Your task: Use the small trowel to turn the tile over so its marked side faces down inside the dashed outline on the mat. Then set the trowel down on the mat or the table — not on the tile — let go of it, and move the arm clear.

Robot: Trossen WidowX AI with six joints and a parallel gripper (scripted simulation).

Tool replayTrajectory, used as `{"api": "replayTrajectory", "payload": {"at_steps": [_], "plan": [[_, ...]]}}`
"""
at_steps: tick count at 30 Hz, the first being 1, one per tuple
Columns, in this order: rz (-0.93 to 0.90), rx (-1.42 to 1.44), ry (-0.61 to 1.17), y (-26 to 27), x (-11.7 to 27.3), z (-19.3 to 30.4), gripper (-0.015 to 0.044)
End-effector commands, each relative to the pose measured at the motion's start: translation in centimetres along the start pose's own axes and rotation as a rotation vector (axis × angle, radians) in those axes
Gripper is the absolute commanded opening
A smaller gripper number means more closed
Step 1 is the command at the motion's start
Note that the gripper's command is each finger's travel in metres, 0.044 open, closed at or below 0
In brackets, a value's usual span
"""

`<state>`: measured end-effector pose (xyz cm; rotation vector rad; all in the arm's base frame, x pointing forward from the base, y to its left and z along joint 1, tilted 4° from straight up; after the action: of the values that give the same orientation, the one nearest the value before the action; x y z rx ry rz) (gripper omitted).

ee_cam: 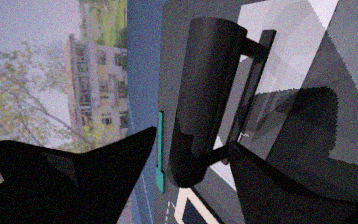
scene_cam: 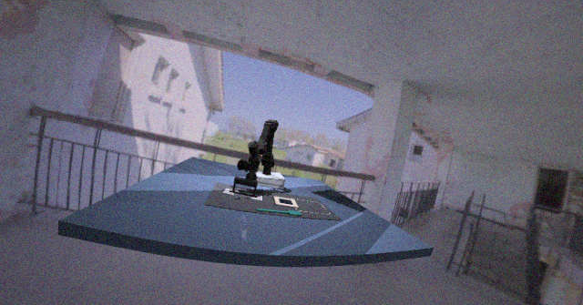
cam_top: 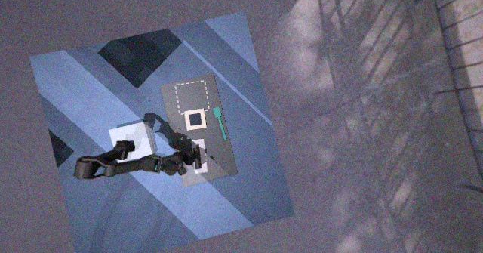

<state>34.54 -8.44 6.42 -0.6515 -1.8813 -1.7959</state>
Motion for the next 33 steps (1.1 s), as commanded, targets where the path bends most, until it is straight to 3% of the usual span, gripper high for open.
{"api": "replayTrajectory", "payload": {"at_steps": [1,21,28,33], "plan": [[-0.001,-0.003,-0.005,0.1,-0.8,-0.1,0.0300],[-0.003,-0.004,-0.005,-0.1,-3.6,0.0,0.0300],[-0.003,-0.004,-0.005,-0.1,-3.6,0.0,0.0116],[-0.003,-0.004,-0.005,-0.1,-3.6,0.0,0.0083]]}}
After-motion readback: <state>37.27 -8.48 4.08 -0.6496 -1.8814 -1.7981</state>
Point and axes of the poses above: the point midway between the two fingers, 35 mm back from their tips, its own x axis back along the fingers, its own y axis across the jaws, z = x × y, the point moved 2 cm from there along x, back along the fingers, and after that the axes turned 3 degrees about -x, right-handed, at the moved point
